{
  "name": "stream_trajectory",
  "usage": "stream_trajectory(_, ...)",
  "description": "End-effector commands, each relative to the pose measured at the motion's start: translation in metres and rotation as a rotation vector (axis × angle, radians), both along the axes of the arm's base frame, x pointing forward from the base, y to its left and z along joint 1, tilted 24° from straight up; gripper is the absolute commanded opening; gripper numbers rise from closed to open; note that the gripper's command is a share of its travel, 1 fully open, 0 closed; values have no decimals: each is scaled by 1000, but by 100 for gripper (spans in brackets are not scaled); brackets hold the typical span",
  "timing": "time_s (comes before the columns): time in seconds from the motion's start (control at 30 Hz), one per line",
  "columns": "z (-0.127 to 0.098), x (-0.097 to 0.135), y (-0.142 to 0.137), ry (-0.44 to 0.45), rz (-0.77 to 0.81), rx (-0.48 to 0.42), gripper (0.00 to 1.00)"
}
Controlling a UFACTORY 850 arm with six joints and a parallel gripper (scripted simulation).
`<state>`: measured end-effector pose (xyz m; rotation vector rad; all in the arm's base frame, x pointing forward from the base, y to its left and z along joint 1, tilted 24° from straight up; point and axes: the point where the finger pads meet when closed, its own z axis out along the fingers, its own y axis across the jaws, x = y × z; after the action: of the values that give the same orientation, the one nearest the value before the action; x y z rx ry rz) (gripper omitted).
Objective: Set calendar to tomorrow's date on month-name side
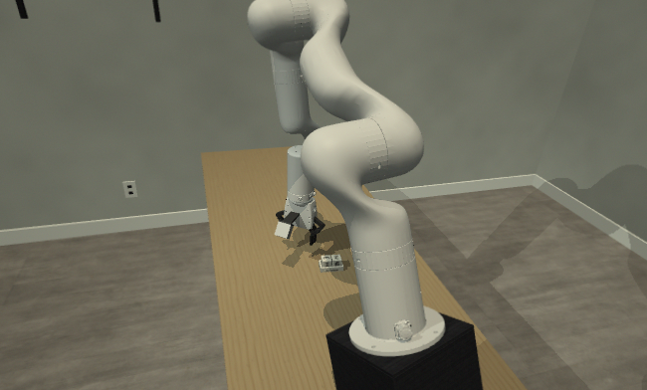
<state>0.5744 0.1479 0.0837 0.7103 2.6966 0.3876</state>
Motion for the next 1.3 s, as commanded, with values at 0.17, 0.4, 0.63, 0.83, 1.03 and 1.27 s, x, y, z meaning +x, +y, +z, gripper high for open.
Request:
stream_trajectory(0.17, -3, 4, -24, 27, -107, 49, 100)
stream_trajectory(0.4, -3, 4, -27, 52, -236, 102, 100)
stream_trajectory(0.63, -6, 7, -49, 74, -344, 146, 100)
stream_trajectory(0.83, -7, 7, -52, 81, -381, 161, 100)
stream_trajectory(1.03, -7, 7, -54, 106, -511, 214, 100)
stream_trajectory(1.27, -11, 10, -78, 120, -583, 244, 100)
